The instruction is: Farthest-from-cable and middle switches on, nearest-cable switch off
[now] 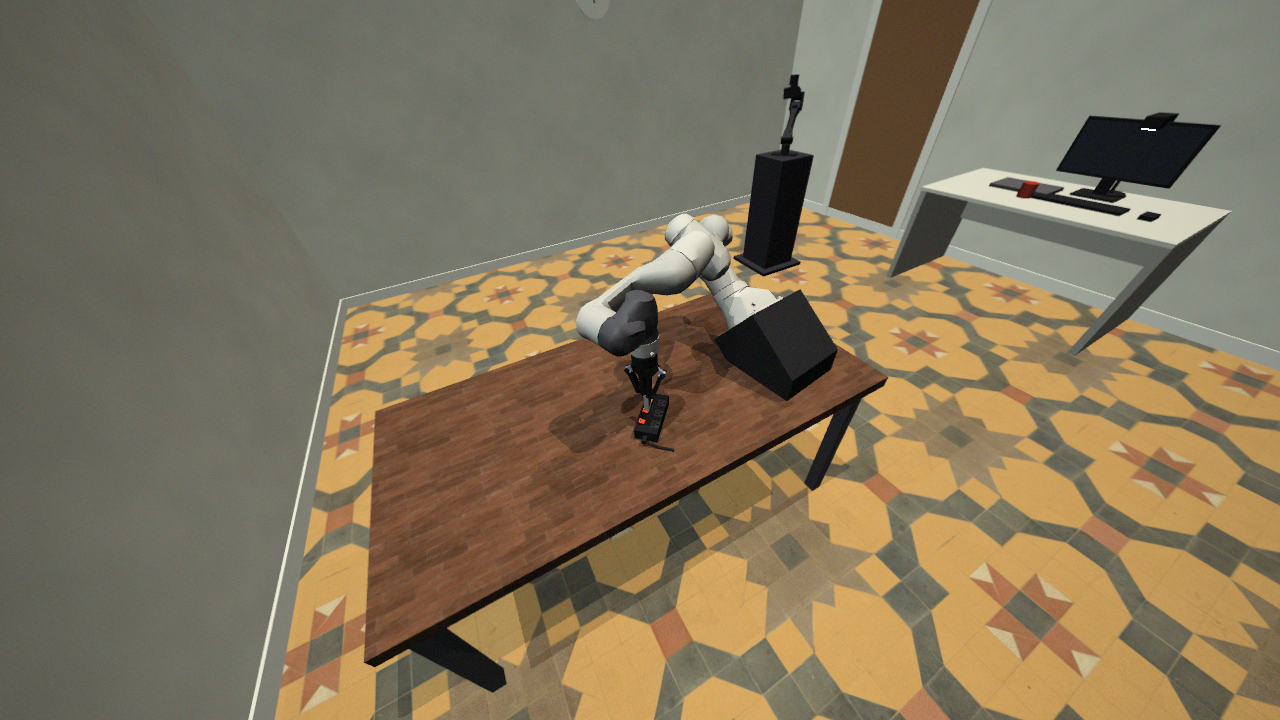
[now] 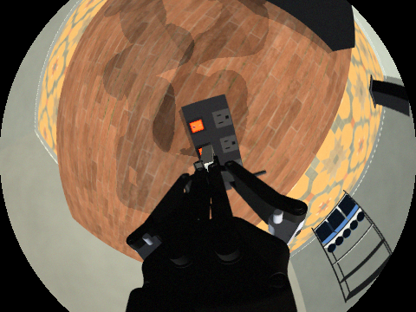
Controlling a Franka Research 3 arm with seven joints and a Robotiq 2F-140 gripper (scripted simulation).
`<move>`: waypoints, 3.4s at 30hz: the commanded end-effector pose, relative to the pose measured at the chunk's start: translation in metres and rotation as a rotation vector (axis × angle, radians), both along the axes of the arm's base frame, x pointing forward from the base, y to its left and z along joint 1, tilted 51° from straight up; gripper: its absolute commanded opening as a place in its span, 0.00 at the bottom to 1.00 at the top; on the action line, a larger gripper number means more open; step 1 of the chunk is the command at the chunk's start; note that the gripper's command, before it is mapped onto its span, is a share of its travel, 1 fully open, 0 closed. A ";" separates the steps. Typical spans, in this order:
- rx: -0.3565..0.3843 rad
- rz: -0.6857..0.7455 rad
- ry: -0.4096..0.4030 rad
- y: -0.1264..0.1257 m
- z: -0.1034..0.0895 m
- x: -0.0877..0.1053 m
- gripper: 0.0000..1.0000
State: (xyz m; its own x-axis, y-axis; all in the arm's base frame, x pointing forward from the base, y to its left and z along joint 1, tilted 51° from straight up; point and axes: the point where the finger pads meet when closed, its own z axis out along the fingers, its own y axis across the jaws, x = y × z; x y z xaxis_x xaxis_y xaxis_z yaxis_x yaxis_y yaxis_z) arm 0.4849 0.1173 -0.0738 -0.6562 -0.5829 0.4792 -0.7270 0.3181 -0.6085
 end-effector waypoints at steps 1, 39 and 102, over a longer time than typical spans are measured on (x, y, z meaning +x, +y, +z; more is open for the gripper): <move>-0.001 -0.007 -0.002 0.008 0.008 -0.003 0.00; -0.001 -0.007 -0.002 0.050 0.012 0.034 0.00; -0.001 -0.007 -0.002 0.037 0.001 0.038 0.00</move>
State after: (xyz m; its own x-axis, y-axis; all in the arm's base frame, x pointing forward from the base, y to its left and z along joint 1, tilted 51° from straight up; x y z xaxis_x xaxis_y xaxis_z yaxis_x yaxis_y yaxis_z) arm 0.5222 0.1577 -0.0708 -0.6475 -0.6022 0.4670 -0.7301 0.3148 -0.6065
